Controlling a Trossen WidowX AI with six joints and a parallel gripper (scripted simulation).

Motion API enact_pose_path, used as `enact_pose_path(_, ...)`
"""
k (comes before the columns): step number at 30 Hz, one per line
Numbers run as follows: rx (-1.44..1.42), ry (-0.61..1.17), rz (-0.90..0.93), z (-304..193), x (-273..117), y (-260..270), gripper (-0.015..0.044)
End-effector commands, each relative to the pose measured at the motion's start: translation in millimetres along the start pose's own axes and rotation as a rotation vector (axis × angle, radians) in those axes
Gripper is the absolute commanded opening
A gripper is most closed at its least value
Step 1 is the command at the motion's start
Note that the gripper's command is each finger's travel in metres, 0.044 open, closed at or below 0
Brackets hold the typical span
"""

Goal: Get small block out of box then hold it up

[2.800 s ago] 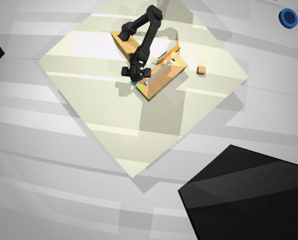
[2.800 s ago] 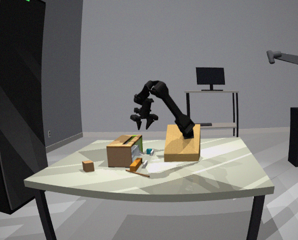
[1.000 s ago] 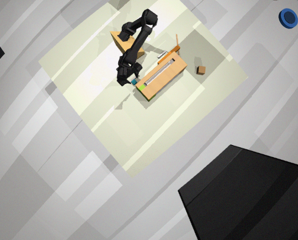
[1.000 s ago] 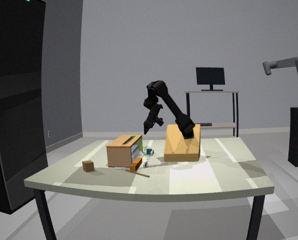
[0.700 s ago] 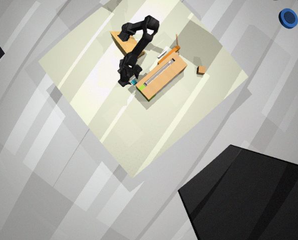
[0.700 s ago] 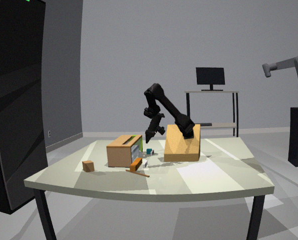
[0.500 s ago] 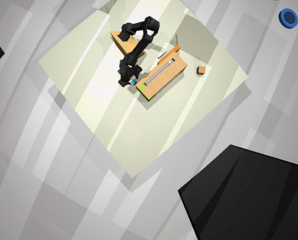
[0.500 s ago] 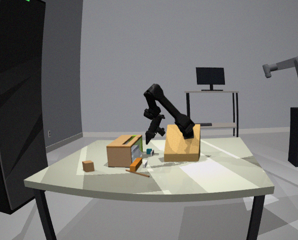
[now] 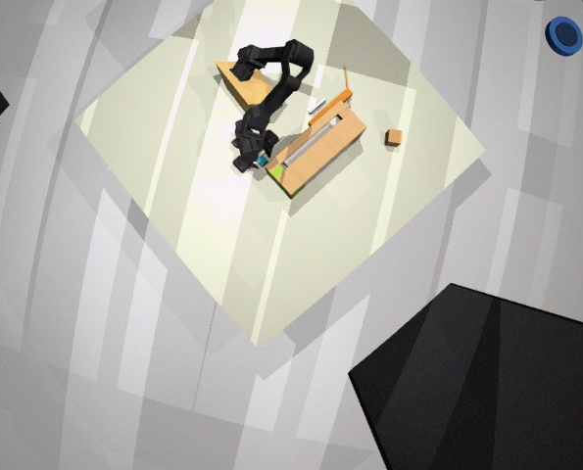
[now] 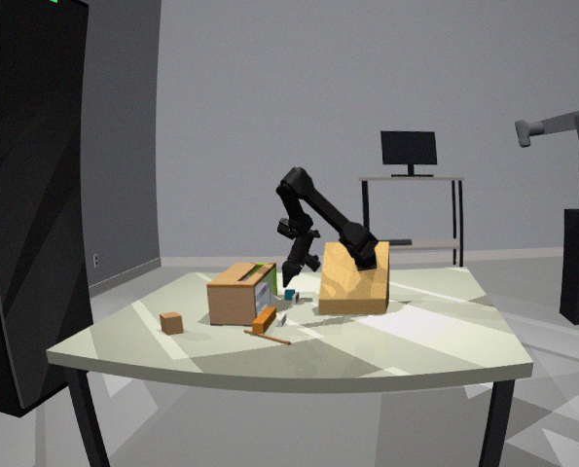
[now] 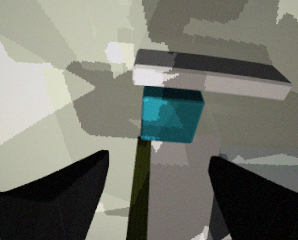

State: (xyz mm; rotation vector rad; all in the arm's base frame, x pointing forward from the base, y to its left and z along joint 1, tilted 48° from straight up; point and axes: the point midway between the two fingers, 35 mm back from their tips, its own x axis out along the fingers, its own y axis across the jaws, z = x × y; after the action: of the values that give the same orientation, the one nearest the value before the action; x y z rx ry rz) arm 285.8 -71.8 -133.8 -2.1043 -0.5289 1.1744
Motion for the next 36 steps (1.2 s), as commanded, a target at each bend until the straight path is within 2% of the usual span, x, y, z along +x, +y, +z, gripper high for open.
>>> enact_pose_path(1,0.015,-0.006,-0.007,6.7,8.1,-1.2,0.0285)
enact_pose_path(21,0.021,-0.003,-0.014,18.3,35.4,-5.0,0.0285)
enact_pose_path(29,0.021,-0.003,-0.014,18.3,35.4,-5.0,0.0075)
enact_pose_path(32,0.021,-0.003,-0.014,18.3,35.4,-5.0,0.0055)
enact_pose_path(34,0.02,-0.003,-0.013,16.8,33.0,-4.5,0.0003)
enact_pose_path(36,0.019,-0.003,-0.011,12.8,26.3,-3.3,0.0)
